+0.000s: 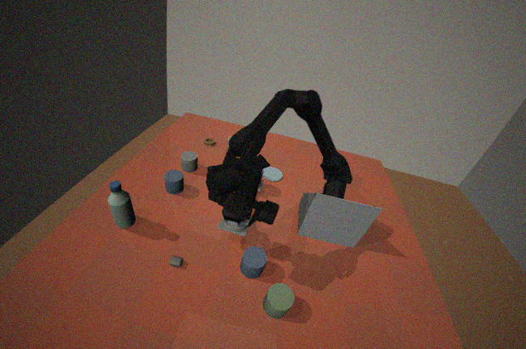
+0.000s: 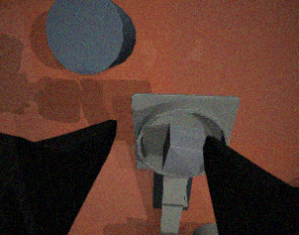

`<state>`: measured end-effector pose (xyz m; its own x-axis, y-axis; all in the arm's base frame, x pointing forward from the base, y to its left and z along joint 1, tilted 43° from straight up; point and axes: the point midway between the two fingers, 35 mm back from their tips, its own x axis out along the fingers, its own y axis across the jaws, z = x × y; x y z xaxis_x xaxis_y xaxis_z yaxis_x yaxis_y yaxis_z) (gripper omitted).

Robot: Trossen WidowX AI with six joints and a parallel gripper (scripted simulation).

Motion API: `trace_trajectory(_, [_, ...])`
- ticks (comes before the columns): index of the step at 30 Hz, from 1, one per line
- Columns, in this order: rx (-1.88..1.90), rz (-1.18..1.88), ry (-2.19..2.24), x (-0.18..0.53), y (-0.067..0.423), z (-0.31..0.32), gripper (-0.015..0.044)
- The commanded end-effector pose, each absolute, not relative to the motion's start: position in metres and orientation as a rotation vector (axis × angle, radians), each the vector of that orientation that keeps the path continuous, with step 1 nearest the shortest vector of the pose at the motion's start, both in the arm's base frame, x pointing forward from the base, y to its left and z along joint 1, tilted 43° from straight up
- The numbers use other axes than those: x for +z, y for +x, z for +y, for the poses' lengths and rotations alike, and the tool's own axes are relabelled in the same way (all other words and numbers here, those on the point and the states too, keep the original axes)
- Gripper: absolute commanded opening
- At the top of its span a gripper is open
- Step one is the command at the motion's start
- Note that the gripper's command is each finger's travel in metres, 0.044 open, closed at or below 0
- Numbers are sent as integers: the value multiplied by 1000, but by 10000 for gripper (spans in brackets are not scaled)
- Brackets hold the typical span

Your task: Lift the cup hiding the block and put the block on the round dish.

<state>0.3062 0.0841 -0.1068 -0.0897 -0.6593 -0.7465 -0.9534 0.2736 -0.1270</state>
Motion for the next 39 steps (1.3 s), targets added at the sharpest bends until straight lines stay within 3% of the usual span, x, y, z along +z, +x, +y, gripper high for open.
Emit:
trace_trajectory(1, [473, 1832, -1439, -76, 322, 65, 260])
trace_trajectory(37, [470, 1833, -1441, -114, 317, 30, 260])
trace_trajectory(39, [470, 1833, -1441, -114, 317, 30, 208])
